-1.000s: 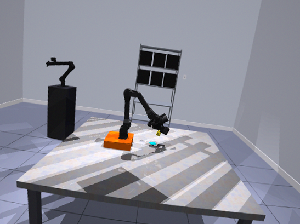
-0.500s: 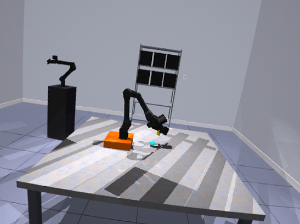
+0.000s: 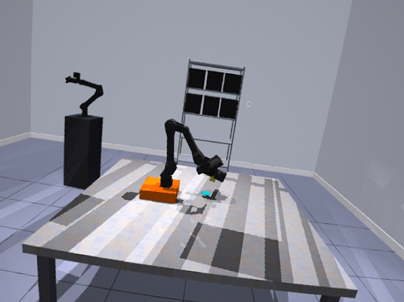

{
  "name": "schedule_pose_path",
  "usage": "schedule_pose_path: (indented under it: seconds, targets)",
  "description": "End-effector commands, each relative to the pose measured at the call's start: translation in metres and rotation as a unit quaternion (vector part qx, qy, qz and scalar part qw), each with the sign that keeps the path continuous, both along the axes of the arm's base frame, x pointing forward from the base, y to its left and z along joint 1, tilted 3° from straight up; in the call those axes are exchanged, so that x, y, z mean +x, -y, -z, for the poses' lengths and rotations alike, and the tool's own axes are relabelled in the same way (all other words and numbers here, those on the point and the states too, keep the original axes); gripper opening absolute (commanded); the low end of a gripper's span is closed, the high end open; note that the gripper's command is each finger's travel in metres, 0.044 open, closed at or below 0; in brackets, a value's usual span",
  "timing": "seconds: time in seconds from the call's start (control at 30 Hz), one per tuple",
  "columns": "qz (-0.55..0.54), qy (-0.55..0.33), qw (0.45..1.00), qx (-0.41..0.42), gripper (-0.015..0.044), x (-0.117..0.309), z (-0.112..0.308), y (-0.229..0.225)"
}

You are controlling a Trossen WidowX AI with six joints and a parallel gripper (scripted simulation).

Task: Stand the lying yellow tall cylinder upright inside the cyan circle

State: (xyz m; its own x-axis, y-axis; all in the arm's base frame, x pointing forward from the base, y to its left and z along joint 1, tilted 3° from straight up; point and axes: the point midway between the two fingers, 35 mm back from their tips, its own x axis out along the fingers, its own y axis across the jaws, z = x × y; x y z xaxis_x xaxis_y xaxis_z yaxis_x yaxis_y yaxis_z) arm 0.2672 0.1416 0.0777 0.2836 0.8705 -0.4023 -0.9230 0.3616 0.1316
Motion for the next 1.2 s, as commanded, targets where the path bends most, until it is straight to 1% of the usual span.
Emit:
schedule_pose_path:
  seconds: [0.0,1.17]
  targets:
    - [-0.001,0.006,1.000,0.012,0.0105,-0.002,-0.002,0.001]
    - [-0.020,0.076,0.993,0.089,0.0105,-0.027,-0.014,0.016]
